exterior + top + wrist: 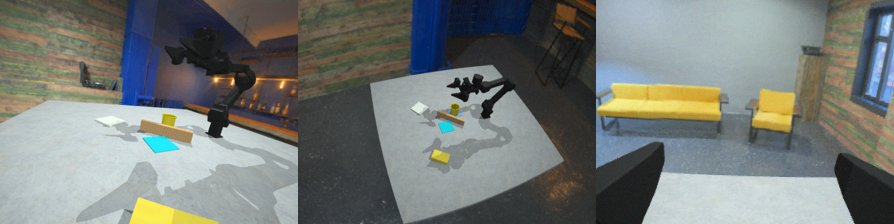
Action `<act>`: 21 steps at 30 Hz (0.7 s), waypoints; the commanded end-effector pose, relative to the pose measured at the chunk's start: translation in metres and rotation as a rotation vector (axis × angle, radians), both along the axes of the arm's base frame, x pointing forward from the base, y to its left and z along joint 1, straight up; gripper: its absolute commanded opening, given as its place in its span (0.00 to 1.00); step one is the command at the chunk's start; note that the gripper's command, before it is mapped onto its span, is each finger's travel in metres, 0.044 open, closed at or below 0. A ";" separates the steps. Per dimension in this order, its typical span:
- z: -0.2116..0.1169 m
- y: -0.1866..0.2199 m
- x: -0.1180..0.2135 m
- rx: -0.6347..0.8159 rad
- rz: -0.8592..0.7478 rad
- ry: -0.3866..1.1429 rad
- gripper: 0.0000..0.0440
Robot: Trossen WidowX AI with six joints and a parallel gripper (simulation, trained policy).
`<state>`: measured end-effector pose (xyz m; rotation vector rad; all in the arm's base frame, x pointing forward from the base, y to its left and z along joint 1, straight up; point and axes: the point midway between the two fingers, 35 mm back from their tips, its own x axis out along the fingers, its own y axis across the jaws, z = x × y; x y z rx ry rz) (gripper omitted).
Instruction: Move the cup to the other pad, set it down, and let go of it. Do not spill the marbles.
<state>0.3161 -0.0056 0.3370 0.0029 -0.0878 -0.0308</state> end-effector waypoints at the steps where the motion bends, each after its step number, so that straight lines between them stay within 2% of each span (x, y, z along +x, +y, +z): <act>1: -0.001 0.000 0.000 0.005 0.000 0.005 0.85; 12: -0.021 0.008 -0.003 0.087 0.015 0.126 0.21; 21: -0.034 0.022 -0.004 0.163 0.055 0.253 0.21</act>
